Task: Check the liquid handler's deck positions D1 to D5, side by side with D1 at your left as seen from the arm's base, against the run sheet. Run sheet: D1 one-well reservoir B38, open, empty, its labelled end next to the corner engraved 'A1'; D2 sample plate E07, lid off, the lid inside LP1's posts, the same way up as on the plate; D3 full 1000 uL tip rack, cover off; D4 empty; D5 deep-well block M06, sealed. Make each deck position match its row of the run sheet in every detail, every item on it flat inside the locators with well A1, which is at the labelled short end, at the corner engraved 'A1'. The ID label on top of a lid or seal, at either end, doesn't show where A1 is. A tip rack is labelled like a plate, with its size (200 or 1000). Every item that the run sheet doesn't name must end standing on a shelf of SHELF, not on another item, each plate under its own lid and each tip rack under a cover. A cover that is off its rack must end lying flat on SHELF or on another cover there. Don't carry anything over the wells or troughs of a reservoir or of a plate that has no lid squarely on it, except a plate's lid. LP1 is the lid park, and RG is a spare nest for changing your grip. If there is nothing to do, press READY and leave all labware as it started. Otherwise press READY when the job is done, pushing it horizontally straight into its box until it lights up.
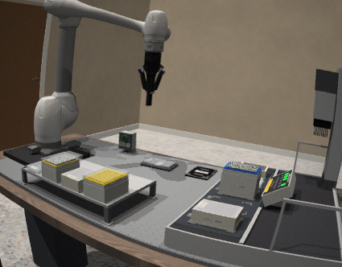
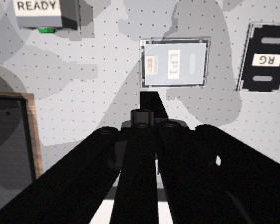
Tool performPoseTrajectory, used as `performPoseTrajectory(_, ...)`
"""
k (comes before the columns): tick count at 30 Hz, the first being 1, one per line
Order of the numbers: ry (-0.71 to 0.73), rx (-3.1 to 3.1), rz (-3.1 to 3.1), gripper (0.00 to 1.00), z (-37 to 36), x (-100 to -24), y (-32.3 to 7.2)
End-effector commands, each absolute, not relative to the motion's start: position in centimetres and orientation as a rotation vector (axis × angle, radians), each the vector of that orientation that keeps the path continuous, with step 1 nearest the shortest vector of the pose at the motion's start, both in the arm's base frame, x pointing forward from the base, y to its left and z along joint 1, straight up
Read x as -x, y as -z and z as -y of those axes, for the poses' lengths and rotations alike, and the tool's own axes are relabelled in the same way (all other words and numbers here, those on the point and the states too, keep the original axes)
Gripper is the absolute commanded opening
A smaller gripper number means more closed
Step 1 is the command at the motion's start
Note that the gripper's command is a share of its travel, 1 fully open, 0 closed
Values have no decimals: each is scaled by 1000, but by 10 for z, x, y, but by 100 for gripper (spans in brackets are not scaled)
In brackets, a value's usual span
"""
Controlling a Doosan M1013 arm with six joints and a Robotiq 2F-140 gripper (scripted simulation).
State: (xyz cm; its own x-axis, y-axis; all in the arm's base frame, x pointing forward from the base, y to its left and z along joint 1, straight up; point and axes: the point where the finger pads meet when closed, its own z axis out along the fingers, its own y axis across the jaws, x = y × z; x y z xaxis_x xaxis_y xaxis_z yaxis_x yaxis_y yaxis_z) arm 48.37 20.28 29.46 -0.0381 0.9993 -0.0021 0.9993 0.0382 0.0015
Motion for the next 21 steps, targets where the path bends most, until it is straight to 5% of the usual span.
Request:
performPoseTrajectory(1, 0, -2180, -2259, 10, -205, -464, -293)
performPoseTrajectory(21, 7, -2181, -2261, 10, -207, -383, -293)
